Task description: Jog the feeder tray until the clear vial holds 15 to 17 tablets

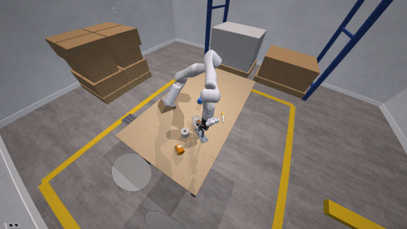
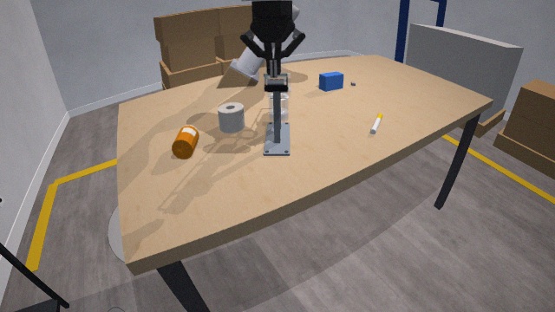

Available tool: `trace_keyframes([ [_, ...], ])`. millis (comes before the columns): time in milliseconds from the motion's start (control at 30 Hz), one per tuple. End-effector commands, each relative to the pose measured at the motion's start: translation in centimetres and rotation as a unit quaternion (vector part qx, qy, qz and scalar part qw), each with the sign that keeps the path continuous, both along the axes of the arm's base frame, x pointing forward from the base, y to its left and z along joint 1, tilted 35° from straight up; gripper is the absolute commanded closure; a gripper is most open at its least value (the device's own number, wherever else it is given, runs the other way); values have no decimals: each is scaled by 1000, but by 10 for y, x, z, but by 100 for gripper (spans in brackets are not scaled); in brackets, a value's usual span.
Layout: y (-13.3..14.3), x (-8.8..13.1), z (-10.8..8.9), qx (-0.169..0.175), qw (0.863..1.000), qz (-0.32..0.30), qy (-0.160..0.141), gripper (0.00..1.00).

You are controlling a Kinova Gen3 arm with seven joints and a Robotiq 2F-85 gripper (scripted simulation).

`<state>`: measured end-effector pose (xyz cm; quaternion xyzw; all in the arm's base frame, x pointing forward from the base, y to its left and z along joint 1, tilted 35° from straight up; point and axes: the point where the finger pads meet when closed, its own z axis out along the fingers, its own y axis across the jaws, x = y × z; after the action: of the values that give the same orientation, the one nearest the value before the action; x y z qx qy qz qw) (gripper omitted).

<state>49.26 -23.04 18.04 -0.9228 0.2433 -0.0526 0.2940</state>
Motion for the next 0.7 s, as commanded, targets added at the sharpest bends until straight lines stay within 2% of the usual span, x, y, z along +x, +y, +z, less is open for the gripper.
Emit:
trace_keyframes([
  [0,4,0,1,1,1000,4,-3,100],
  [400,-13,19,9,-1,1000,5,-5,100],
  [667,-13,19,9,0,1000,4,-3,100],
])
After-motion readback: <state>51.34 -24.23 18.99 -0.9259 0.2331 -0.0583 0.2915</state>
